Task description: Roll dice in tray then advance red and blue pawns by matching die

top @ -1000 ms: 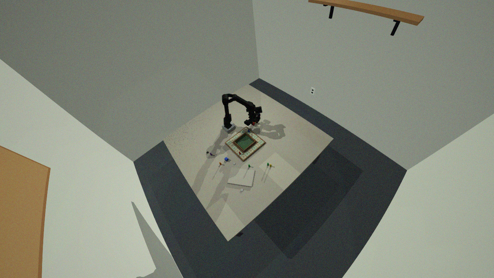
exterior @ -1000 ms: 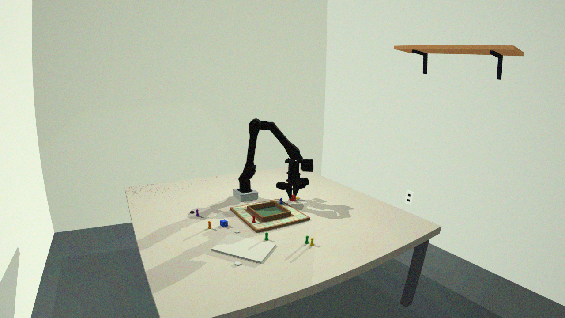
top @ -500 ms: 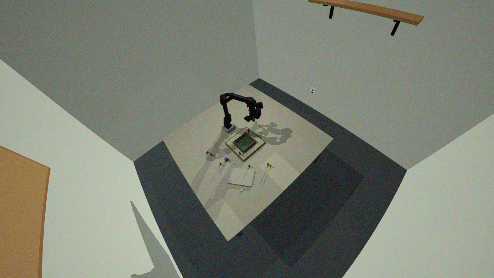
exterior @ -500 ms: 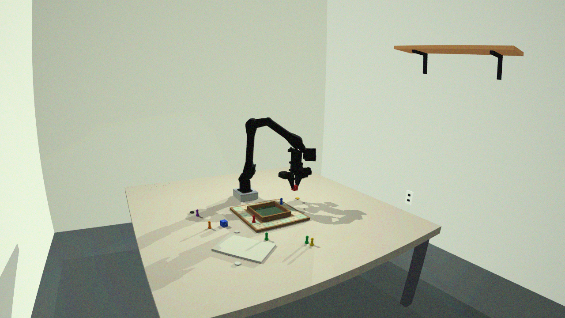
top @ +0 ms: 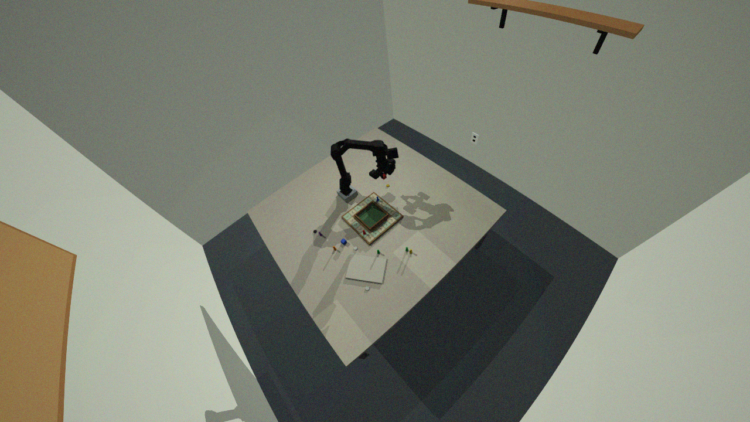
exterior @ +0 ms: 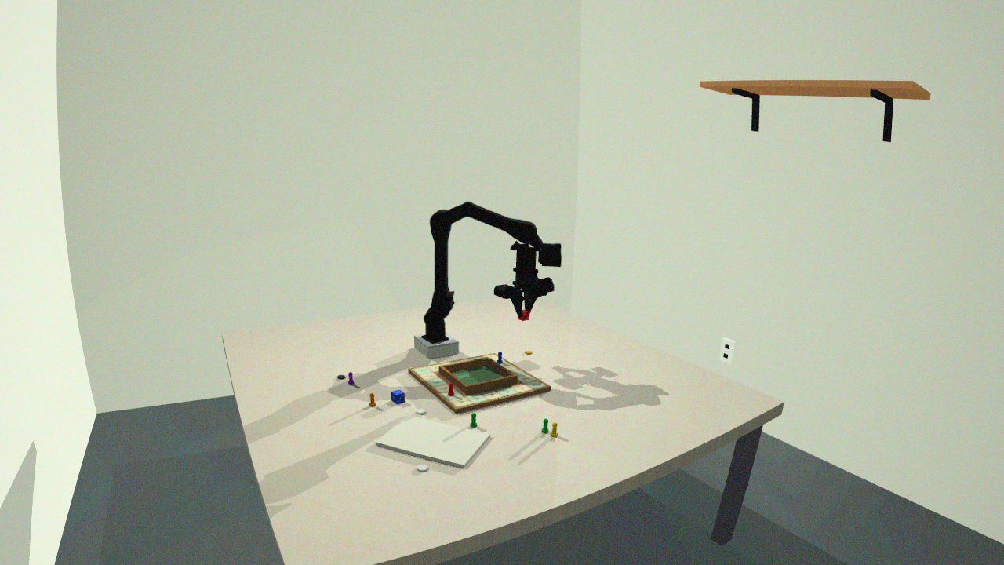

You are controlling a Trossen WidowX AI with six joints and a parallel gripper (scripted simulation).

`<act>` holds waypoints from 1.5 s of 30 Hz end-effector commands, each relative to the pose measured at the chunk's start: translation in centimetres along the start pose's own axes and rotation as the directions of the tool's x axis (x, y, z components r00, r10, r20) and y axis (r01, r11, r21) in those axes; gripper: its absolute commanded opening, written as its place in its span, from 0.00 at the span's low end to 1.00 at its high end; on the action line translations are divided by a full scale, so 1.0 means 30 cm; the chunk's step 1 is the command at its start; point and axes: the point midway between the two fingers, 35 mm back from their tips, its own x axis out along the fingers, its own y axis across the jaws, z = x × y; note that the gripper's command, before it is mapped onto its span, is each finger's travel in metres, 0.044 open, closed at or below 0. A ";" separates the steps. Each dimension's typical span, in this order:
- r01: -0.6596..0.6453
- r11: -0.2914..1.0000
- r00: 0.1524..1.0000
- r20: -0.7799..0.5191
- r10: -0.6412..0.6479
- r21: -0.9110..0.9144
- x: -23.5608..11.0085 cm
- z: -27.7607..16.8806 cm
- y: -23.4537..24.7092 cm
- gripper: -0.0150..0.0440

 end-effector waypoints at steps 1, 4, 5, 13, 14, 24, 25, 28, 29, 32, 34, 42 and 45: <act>-0.004 1.000 1.000 0.003 0.004 0.010 -0.004 0.021 -0.017 0.25; -0.004 0.999 1.000 0.006 0.004 0.032 0.004 0.053 -0.047 0.25; -0.005 0.999 1.000 0.007 0.004 0.040 0.007 0.064 -0.058 0.25; -0.002 0.999 1.000 0.008 0.001 0.052 0.028 0.143 -0.152 0.25; -0.001 0.999 1.000 0.008 0.001 0.053 0.030 0.152 -0.165 0.25; 0.003 0.998 1.000 0.009 -0.004 0.061 0.054 0.229 -0.298 0.25; 0.004 0.998 1.000 0.009 -0.004 0.062 0.057 0.235 -0.312 0.25; 0.005 0.998 1.000 0.009 -0.006 0.064 0.064 0.253 -0.355 0.25; 0.006 0.998 1.000 0.009 -0.006 0.065 0.066 0.258 -0.369 0.25; 0.007 0.998 1.000 0.009 -0.008 0.067 0.073 0.273 -0.413 0.25; 0.008 0.998 1.000 0.009 -0.009 0.068 0.077 0.281 -0.443 0.25; 0.012 0.997 1.000 0.012 -0.013 0.072 0.094 0.305 -0.559 0.25; 0.014 0.997 1.000 0.012 -0.015 0.074 0.100 0.310 -0.603 0.25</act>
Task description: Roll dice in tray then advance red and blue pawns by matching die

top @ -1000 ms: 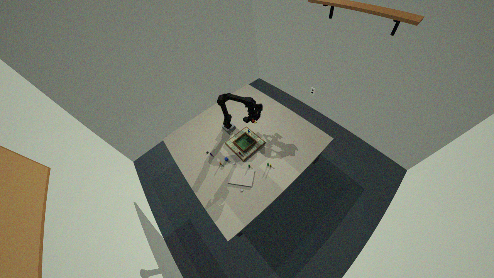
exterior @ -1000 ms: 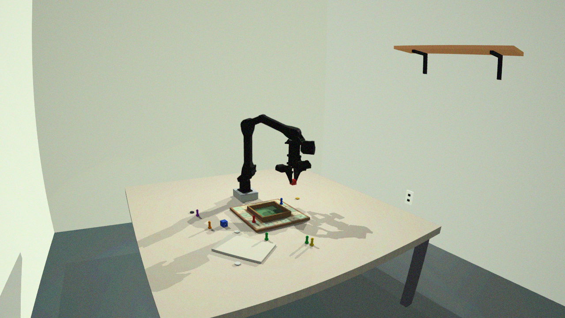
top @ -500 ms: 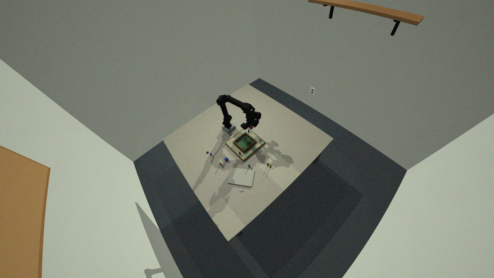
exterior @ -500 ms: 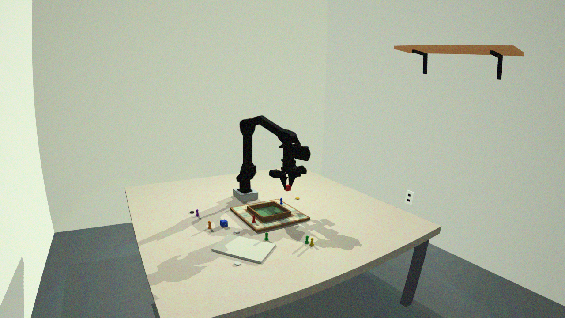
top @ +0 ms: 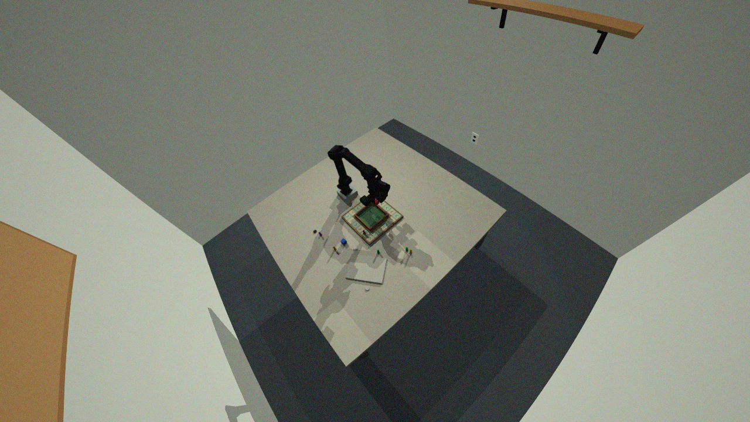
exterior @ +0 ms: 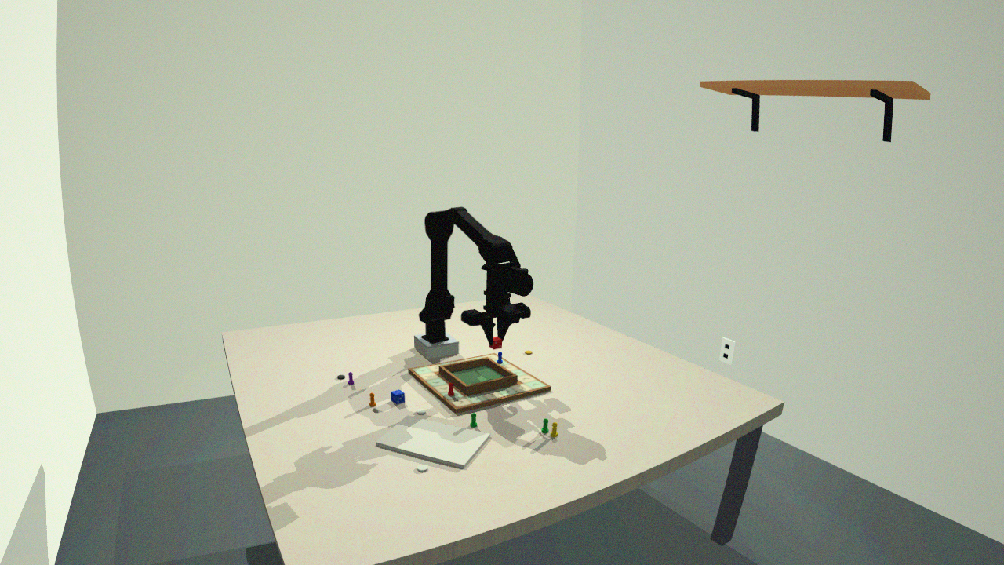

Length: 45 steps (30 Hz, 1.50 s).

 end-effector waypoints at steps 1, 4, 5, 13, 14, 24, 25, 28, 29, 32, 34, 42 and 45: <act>-0.001 1.000 1.000 -0.001 0.001 -0.002 0.012 0.008 -0.055 0.25; 0.000 1.000 1.000 -0.002 0.000 0.000 0.018 0.013 -0.099 0.25; 0.001 1.000 1.000 -0.002 -0.001 0.001 0.021 0.014 -0.114 0.25; 0.003 1.000 1.000 0.003 -0.003 0.007 0.033 0.015 -0.194 0.25; 0.004 1.000 1.000 0.020 -0.004 0.006 0.034 0.016 -0.193 0.25; 0.009 1.000 0.938 0.346 -0.010 0.004 0.050 0.030 -0.186 0.25; 0.009 1.000 0.926 0.377 -0.010 0.004 0.052 0.032 -0.186 0.25; 0.008 1.000 0.883 0.470 -0.009 0.005 0.055 0.035 -0.186 0.25; 0.007 1.000 0.866 0.499 -0.009 0.005 0.055 0.035 -0.186 0.25; 0.006 1.000 0.811 0.585 -0.008 0.006 0.055 0.035 -0.186 0.25; 0.005 1.000 0.770 0.638 -0.008 0.006 0.058 0.037 -0.186 0.25; 0.003 1.000 0.664 0.748 -0.007 0.007 0.054 0.032 -0.185 0.25; 0.003 1.000 0.665 0.747 -0.007 0.007 0.015 0.000 -0.188 0.25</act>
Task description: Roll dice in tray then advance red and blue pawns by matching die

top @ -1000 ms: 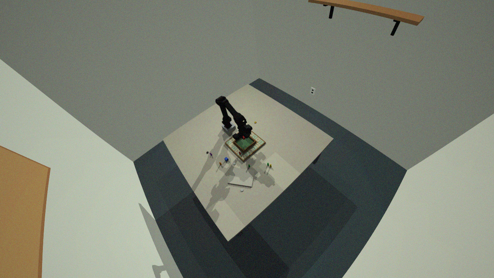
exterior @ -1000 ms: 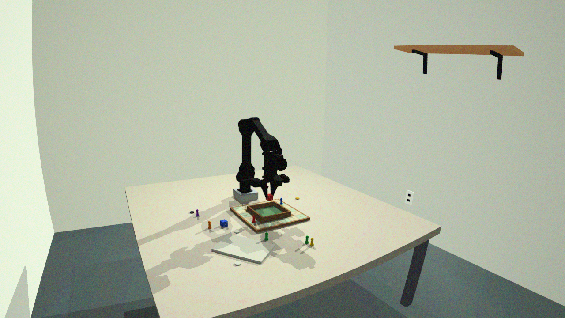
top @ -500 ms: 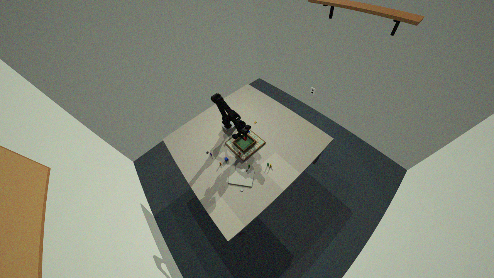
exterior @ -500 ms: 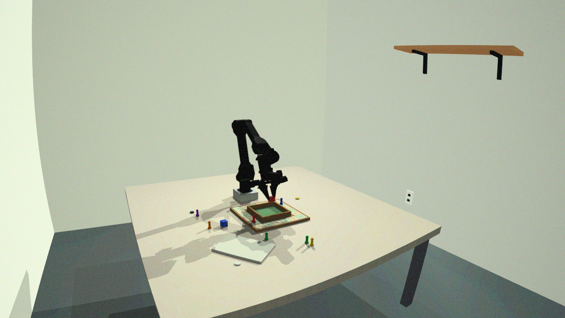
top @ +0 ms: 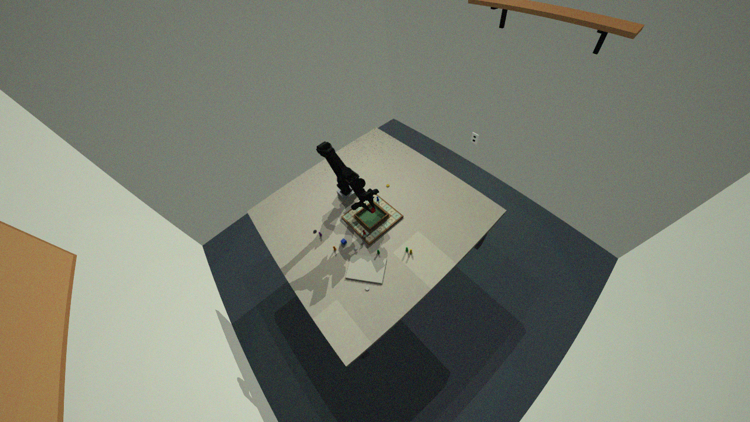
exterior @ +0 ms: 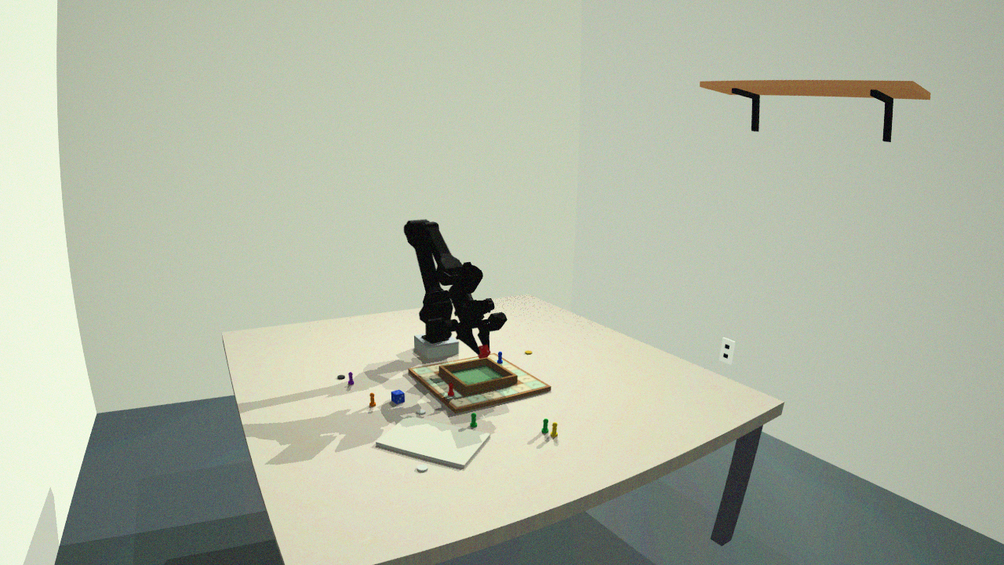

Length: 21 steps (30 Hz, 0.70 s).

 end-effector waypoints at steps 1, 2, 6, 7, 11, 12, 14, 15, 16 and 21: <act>0.002 1.000 1.000 0.022 -0.002 -0.005 -0.063 0.014 -0.005 0.25; 0.002 1.000 1.000 0.021 -0.002 -0.005 -0.088 0.014 -0.007 0.25; 0.002 1.000 1.000 0.020 -0.002 -0.005 -0.122 0.012 -0.009 0.25; 0.002 1.000 1.000 0.020 -0.002 -0.005 -0.121 0.009 -0.009 0.25; 0.002 1.000 1.000 0.020 -0.002 -0.005 -0.121 0.007 -0.009 0.25; 0.002 1.000 1.000 0.020 -0.002 -0.005 -0.121 0.007 -0.009 0.25; 0.002 1.000 1.000 0.020 -0.002 -0.005 -0.121 0.007 -0.009 0.25; 0.002 1.000 1.000 0.020 -0.002 -0.005 -0.121 0.007 -0.009 0.25; 0.002 1.000 1.000 0.020 -0.002 -0.005 -0.121 0.007 -0.009 0.25; 0.005 1.000 1.000 0.017 -0.005 0.000 -0.118 0.003 -0.010 0.25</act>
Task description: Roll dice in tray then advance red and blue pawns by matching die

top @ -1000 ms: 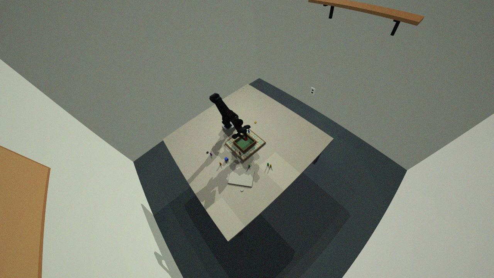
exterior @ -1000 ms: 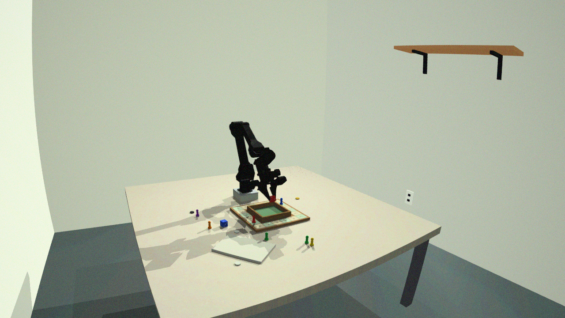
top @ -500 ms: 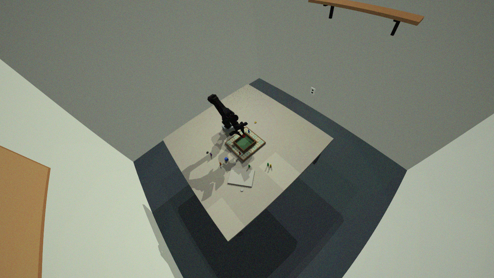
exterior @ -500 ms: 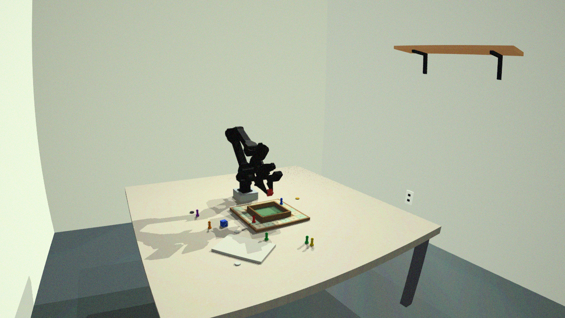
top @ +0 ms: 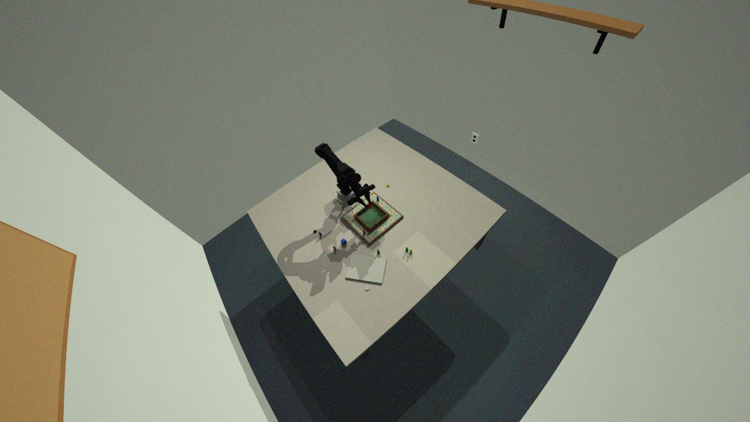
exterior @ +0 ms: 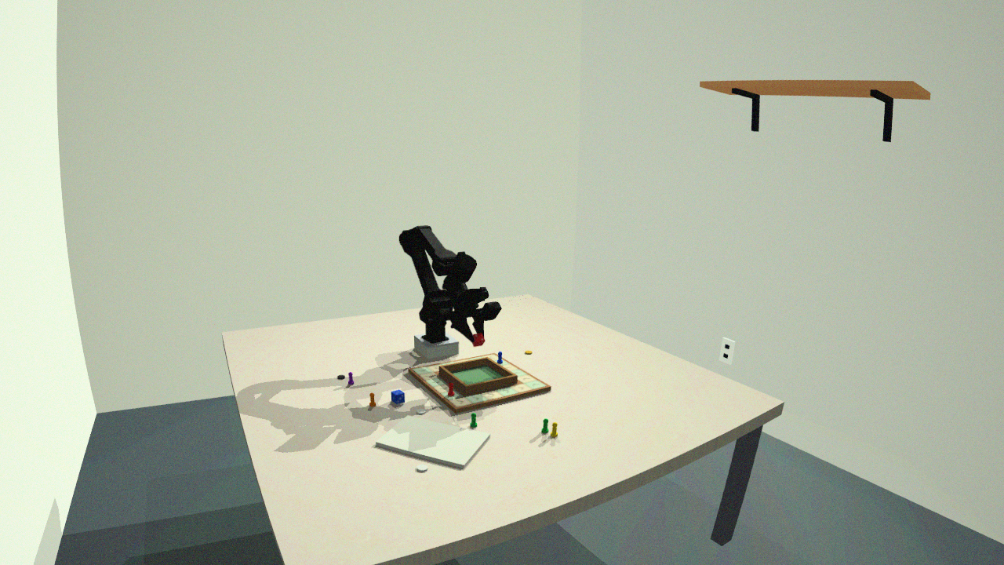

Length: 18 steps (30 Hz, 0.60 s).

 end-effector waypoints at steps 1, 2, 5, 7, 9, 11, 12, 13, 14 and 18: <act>0.000 1.000 1.000 0.000 0.000 0.000 0.000 0.000 0.000 0.25; 0.000 1.000 1.000 0.000 0.000 0.000 0.000 0.000 0.000 0.25; 0.000 1.000 1.000 0.000 0.000 0.000 0.000 0.000 0.000 0.30; 0.000 1.000 1.000 0.000 0.000 0.000 0.000 0.000 0.000 0.39; 0.000 1.000 1.000 0.000 0.000 0.000 0.000 0.000 0.000 0.48; 0.000 1.000 1.000 0.000 0.000 0.000 0.000 0.000 0.000 0.57; 0.000 1.000 1.000 0.000 0.000 0.000 0.000 0.000 0.000 0.61; 0.000 1.000 1.000 0.000 0.000 0.000 -0.003 0.004 0.000 0.65; -0.001 1.000 1.000 0.000 0.001 -0.001 -0.013 0.017 0.000 0.70; -0.003 1.000 1.000 0.003 0.003 -0.005 -0.084 0.096 0.000 0.88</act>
